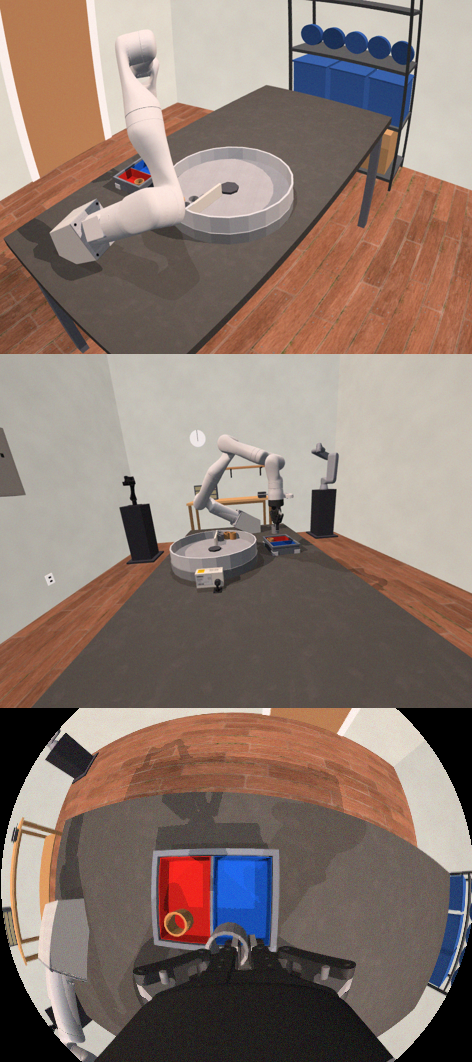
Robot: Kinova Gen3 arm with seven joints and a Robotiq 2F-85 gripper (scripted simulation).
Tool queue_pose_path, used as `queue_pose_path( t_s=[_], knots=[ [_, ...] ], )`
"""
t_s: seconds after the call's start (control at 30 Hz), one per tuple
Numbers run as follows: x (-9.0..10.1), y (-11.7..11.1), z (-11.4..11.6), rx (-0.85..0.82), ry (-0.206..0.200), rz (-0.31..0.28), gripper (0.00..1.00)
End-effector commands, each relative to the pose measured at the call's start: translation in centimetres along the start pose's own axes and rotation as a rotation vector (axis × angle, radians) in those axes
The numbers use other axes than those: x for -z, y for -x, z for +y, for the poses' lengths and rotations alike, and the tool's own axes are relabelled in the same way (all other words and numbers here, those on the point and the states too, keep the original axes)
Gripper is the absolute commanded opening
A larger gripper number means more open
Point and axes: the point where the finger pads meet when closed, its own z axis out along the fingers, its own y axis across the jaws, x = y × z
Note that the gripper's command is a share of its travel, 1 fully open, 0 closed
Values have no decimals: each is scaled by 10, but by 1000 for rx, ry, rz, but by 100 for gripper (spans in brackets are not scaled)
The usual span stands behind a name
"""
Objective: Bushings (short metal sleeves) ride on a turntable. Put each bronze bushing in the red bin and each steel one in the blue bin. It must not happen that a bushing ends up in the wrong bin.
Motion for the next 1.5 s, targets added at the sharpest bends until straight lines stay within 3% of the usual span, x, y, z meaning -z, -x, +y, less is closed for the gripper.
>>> queue_pose_path(
  t_s=[0.0,0.07,0.17,0.33,1.47],
  knots=[
    [-12,1,-1,0,-4,-4,0],
    [-22,1,-1,0,-4,-4,0],
    [-22,1,-1,0,-4,-4,0],
    [-46,1,-1,0,-4,-4,0],
    [-58,1,-1,0,-4,-4,0]
  ],
)
